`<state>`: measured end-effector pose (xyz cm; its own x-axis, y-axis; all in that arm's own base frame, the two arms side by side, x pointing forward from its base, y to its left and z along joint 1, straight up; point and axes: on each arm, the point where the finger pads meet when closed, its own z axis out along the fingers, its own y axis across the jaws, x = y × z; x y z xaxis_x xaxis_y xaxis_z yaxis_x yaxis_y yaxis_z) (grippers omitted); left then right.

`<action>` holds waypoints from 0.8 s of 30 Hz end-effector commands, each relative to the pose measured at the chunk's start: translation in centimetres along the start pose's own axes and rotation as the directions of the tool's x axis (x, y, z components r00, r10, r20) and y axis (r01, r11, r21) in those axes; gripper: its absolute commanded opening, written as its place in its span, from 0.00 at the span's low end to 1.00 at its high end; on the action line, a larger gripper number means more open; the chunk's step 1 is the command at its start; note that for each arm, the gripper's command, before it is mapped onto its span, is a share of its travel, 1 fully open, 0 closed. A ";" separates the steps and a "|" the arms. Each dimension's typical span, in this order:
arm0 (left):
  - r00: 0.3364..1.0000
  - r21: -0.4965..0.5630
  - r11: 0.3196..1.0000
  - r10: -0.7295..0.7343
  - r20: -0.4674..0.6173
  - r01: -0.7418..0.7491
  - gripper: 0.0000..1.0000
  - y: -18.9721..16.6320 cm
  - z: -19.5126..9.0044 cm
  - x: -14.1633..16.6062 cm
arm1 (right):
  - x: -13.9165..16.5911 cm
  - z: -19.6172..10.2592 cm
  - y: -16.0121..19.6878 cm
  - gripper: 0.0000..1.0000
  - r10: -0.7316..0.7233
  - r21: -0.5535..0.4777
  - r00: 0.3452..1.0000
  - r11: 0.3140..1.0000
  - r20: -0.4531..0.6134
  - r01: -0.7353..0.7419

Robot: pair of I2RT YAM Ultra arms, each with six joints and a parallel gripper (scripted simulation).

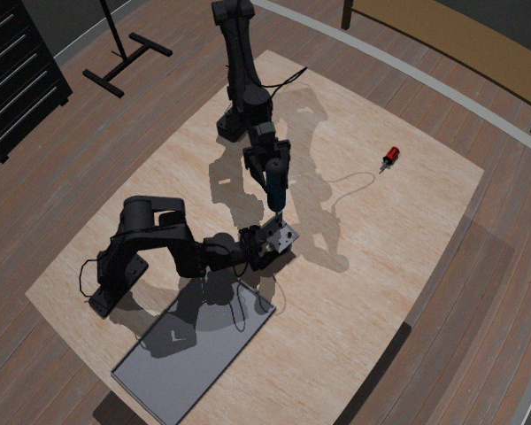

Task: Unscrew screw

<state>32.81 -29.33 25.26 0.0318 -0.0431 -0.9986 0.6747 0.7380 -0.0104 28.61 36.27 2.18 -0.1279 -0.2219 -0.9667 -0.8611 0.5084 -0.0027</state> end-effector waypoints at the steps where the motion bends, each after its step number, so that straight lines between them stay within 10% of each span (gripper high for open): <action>1: 0.992 -0.002 1.000 0.005 0.127 -0.004 0.42 0.3 -0.6 -4.1 | -0.2 0.1 0.0 0.59 0.003 0.003 1.000 1.000 0.001 -0.003; 24: 0.991 -0.001 1.000 0.005 0.136 -0.005 0.42 0.3 -2.7 -4.6 | -0.2 0.1 0.0 0.59 0.003 0.003 1.000 1.000 0.001 -0.003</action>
<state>31.28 -27.97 24.55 0.0180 -0.0309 -0.9994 0.6747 0.7381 -0.0106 28.61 36.27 2.18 -0.1279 -0.2219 -0.9667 -0.8611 0.5084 -0.0027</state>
